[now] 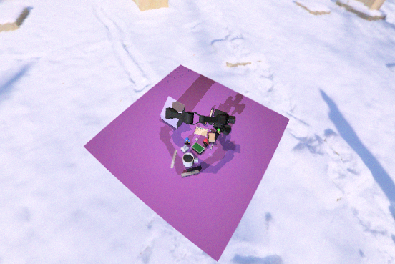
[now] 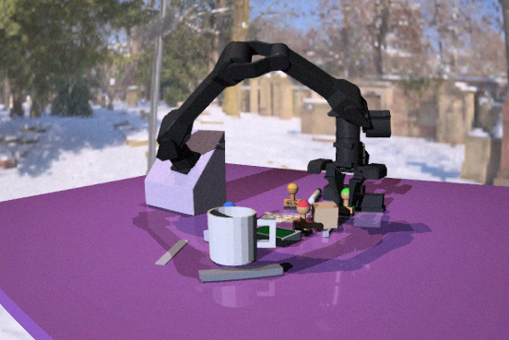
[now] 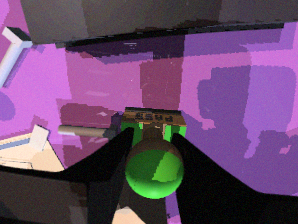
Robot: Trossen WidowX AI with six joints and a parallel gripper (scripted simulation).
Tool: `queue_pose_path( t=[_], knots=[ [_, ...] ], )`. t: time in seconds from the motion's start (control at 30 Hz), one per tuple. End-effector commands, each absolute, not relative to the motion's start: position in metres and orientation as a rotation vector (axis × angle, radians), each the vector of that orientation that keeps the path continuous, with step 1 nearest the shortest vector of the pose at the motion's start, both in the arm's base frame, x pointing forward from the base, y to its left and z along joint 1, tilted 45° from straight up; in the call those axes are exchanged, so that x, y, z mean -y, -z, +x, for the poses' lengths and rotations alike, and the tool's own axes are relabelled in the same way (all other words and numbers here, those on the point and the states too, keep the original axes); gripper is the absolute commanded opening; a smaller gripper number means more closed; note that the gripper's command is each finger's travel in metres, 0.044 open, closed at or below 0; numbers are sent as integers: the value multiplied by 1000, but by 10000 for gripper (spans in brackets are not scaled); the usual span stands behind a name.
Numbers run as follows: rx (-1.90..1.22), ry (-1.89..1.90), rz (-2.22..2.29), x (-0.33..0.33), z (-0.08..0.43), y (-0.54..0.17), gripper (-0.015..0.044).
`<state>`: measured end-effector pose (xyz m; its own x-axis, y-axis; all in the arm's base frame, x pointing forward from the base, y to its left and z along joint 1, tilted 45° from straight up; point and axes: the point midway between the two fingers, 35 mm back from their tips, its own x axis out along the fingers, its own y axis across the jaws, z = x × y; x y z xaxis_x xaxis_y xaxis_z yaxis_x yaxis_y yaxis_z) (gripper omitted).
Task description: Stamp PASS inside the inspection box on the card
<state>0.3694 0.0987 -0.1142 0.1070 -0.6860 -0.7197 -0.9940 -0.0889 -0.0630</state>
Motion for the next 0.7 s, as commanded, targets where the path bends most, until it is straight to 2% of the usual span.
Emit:
queue_pose_path(
  t=[0.0,0.13,0.27,0.47,0.67],
  knots=[
    [-1633,-721,-1837,-99,369,114,157],
    [-1633,-721,-1837,-99,369,114,261],
    [-1632,-722,-1837,-107,370,107,261],
    [-1631,-726,-1839,-174,359,38,261],
    [-1632,-726,-1840,-181,356,30,261]
  ],
)
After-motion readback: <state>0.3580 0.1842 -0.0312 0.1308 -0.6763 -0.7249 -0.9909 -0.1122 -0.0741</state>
